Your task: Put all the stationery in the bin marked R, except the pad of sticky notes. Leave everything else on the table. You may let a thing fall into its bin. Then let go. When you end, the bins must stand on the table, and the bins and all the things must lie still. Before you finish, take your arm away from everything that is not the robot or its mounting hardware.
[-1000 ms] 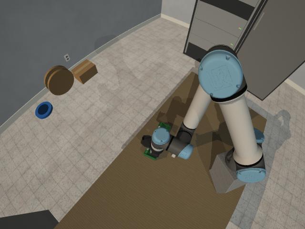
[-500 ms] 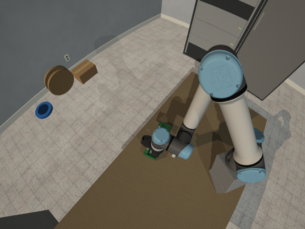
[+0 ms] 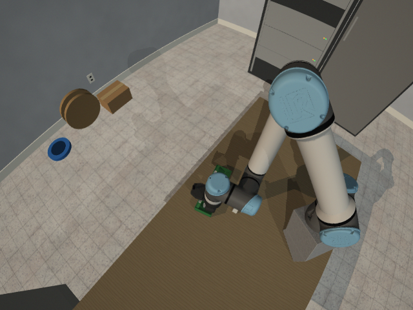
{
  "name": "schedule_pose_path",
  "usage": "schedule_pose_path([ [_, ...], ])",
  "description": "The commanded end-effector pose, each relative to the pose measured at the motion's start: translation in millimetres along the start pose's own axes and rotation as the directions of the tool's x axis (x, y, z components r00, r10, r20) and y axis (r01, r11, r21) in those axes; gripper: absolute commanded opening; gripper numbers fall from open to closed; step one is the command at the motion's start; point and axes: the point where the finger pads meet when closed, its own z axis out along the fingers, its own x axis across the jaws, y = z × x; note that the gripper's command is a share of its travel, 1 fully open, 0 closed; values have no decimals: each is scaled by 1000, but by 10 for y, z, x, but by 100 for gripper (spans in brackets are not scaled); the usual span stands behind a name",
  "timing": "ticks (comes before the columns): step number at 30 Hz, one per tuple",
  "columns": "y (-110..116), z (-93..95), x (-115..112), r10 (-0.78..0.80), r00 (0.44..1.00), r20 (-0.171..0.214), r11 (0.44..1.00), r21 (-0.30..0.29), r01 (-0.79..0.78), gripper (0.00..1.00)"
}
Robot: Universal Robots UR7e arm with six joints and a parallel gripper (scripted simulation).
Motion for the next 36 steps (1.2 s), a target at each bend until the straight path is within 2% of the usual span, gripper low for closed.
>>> schedule_pose_path([
  [1,-4,-5,0,0,1000,0,1000,1,0,31],
  [26,-5,-284,0,0,1000,0,1000,2,0,31],
  [34,-4,-598,0,0,1000,0,1000,2,0,31],
  [36,-4,-598,0,0,1000,0,1000,2,0,31],
])
